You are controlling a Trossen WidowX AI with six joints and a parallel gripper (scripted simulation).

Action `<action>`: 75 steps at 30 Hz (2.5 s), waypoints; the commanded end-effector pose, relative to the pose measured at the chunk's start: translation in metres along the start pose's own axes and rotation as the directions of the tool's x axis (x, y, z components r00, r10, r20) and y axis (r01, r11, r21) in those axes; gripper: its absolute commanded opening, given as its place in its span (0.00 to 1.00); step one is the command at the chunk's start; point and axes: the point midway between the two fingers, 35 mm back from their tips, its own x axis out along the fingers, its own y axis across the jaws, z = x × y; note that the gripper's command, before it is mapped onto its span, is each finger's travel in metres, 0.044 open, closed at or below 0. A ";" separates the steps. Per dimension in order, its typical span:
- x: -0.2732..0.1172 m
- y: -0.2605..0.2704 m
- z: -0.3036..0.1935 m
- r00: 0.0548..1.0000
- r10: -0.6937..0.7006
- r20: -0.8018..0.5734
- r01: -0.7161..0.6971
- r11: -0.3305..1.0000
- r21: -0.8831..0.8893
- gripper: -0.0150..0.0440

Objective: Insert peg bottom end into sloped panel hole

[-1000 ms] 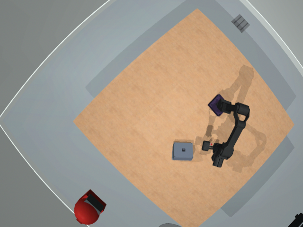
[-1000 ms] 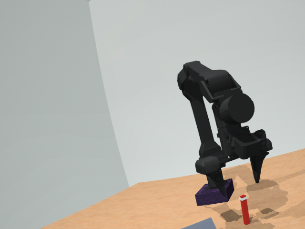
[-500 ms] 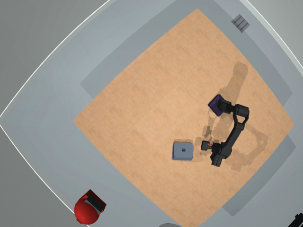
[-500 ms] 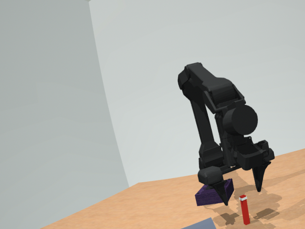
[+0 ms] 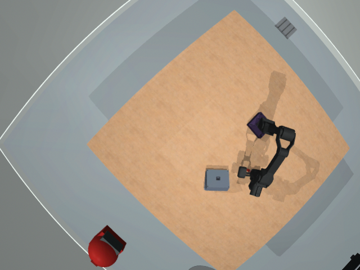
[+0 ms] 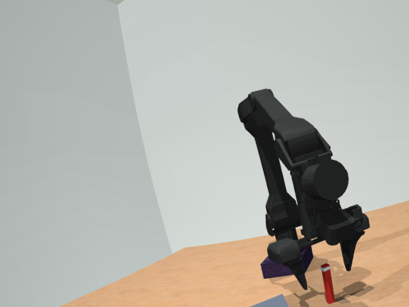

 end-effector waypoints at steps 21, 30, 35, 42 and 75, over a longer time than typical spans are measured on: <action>0.010 0.000 -0.003 1.000 0.001 -0.010 -0.001 1.000 0.000 0.69; 0.010 0.000 -0.003 1.000 0.001 -0.010 -0.001 1.000 0.000 0.29; 0.010 0.000 -0.003 1.000 0.001 -0.010 -0.001 1.000 0.000 0.25; -0.004 0.000 -0.001 1.000 0.002 -0.012 -0.002 1.000 -0.001 0.25; -0.071 -0.013 -0.001 0.999 0.035 0.006 -0.036 0.995 0.093 0.25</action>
